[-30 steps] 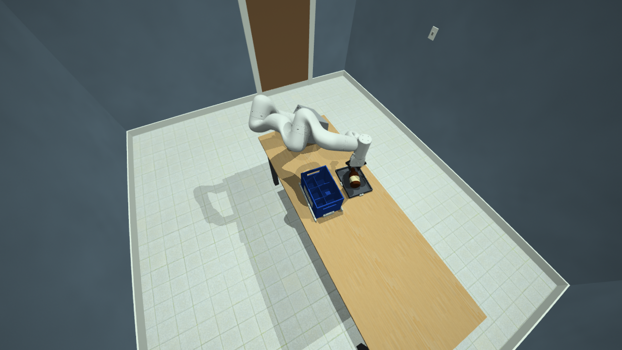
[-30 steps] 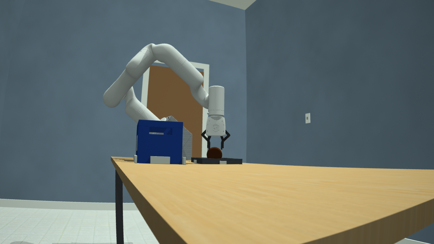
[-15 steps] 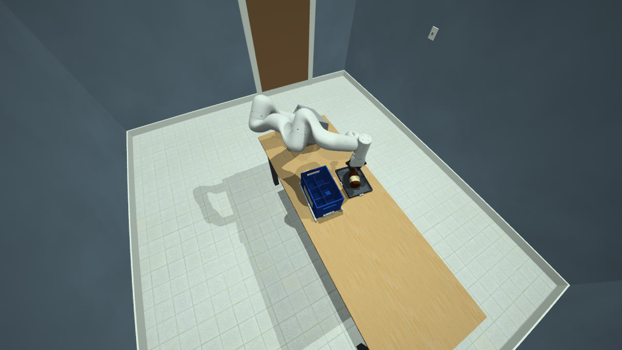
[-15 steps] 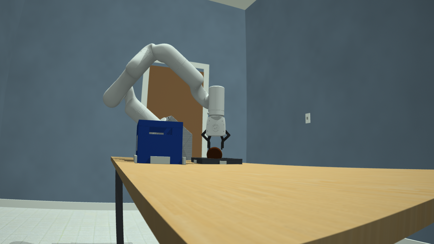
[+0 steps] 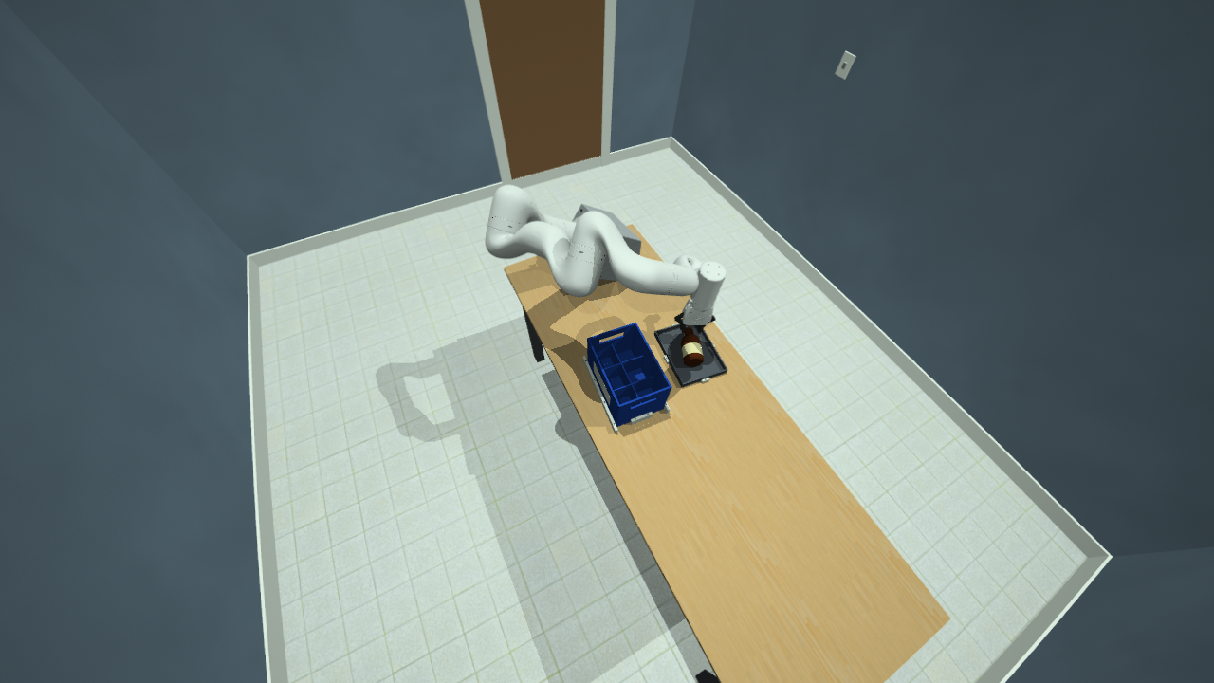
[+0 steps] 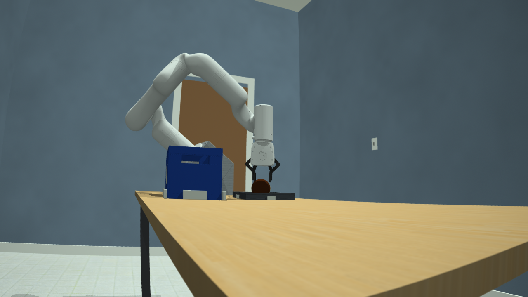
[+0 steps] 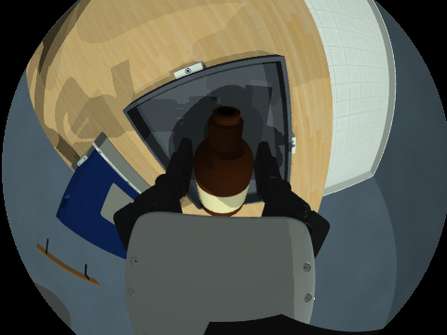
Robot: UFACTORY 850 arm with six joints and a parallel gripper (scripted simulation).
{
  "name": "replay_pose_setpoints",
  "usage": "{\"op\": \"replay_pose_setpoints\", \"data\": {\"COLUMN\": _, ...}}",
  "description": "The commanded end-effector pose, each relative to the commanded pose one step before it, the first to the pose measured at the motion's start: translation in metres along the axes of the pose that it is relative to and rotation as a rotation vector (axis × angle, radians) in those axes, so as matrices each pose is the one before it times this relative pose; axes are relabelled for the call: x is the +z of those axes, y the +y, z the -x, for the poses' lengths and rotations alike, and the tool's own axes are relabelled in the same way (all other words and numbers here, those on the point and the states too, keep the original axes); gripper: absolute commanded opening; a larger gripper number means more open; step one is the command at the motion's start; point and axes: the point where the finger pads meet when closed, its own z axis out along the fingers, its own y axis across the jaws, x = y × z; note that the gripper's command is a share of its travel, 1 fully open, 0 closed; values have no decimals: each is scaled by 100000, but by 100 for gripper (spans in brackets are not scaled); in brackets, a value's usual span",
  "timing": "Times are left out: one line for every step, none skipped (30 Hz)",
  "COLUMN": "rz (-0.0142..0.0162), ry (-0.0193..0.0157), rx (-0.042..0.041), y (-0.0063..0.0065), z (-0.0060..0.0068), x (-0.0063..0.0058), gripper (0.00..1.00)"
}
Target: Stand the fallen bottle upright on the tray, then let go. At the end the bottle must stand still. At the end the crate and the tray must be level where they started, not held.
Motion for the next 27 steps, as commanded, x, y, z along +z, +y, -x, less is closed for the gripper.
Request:
{"op": "replay_pose_setpoints", "data": {"rz": 132, "ry": -77, "rx": 61, "y": 53, "z": 53, "x": -19, "gripper": 65}}
{"op": "replay_pose_setpoints", "data": {"rz": 0, "ry": 0, "rx": 0, "y": 0, "z": 0, "x": 30, "gripper": 65}}
{"op": "replay_pose_setpoints", "data": {"rz": 0, "ry": 0, "rx": 0, "y": 0, "z": 0, "x": 36, "gripper": 65}}
{"op": "replay_pose_setpoints", "data": {"rz": 0, "ry": 0, "rx": 0, "y": 0, "z": 0, "x": 0, "gripper": 65}}
{"op": "replay_pose_setpoints", "data": {"rz": 0, "ry": 0, "rx": 0, "y": 0, "z": 0, "x": 0, "gripper": 65}}
{"op": "replay_pose_setpoints", "data": {"rz": 0, "ry": 0, "rx": 0, "y": 0, "z": 0, "x": 43, "gripper": 65}}
{"op": "replay_pose_setpoints", "data": {"rz": 0, "ry": 0, "rx": 0, "y": 0, "z": 0, "x": 49, "gripper": 65}}
{"op": "replay_pose_setpoints", "data": {"rz": 0, "ry": 0, "rx": 0, "y": 0, "z": 0, "x": 56, "gripper": 65}}
{"op": "replay_pose_setpoints", "data": {"rz": 0, "ry": 0, "rx": 0, "y": 0, "z": 0, "x": 62, "gripper": 65}}
{"op": "replay_pose_setpoints", "data": {"rz": 0, "ry": 0, "rx": 0, "y": 0, "z": 0, "x": 69, "gripper": 65}}
{"op": "replay_pose_setpoints", "data": {"rz": 0, "ry": 0, "rx": 0, "y": 0, "z": 0, "x": 75, "gripper": 65}}
{"op": "replay_pose_setpoints", "data": {"rz": 0, "ry": 0, "rx": 0, "y": 0, "z": 0, "x": 81, "gripper": 65}}
{"op": "replay_pose_setpoints", "data": {"rz": 0, "ry": 0, "rx": 0, "y": 0, "z": 0, "x": 87, "gripper": 65}}
{"op": "replay_pose_setpoints", "data": {"rz": 0, "ry": 0, "rx": 0, "y": 0, "z": 0, "x": 93, "gripper": 65}}
{"op": "replay_pose_setpoints", "data": {"rz": 0, "ry": 0, "rx": 0, "y": 0, "z": 0, "x": 98, "gripper": 65}}
{"op": "replay_pose_setpoints", "data": {"rz": 0, "ry": 0, "rx": 0, "y": 0, "z": 0, "x": 103, "gripper": 65}}
{"op": "replay_pose_setpoints", "data": {"rz": 0, "ry": 0, "rx": 0, "y": 0, "z": 0, "x": 108, "gripper": 65}}
{"op": "replay_pose_setpoints", "data": {"rz": 0, "ry": 0, "rx": 0, "y": 0, "z": 0, "x": 112, "gripper": 65}}
{"op": "replay_pose_setpoints", "data": {"rz": 0, "ry": 0, "rx": 0, "y": 0, "z": 0, "x": 116, "gripper": 65}}
{"op": "replay_pose_setpoints", "data": {"rz": 0, "ry": 0, "rx": 0, "y": 0, "z": 0, "x": 120, "gripper": 65}}
{"op": "replay_pose_setpoints", "data": {"rz": 0, "ry": 0, "rx": 0, "y": 0, "z": 0, "x": 0, "gripper": 65}}
{"op": "replay_pose_setpoints", "data": {"rz": 0, "ry": 0, "rx": 0, "y": 0, "z": 0, "x": 0, "gripper": 65}}
{"op": "replay_pose_setpoints", "data": {"rz": 0, "ry": 0, "rx": 0, "y": 0, "z": 0, "x": 122, "gripper": 65}}
{"op": "replay_pose_setpoints", "data": {"rz": 0, "ry": 0, "rx": 0, "y": 0, "z": 0, "x": 125, "gripper": 65}}
{"op": "replay_pose_setpoints", "data": {"rz": 0, "ry": 0, "rx": 0, "y": 0, "z": 0, "x": 126, "gripper": 65}}
{"op": "replay_pose_setpoints", "data": {"rz": 0, "ry": 0, "rx": 0, "y": 0, "z": 0, "x": 128, "gripper": 65}}
{"op": "replay_pose_setpoints", "data": {"rz": 0, "ry": 0, "rx": 0, "y": 0, "z": 0, "x": 128, "gripper": 65}}
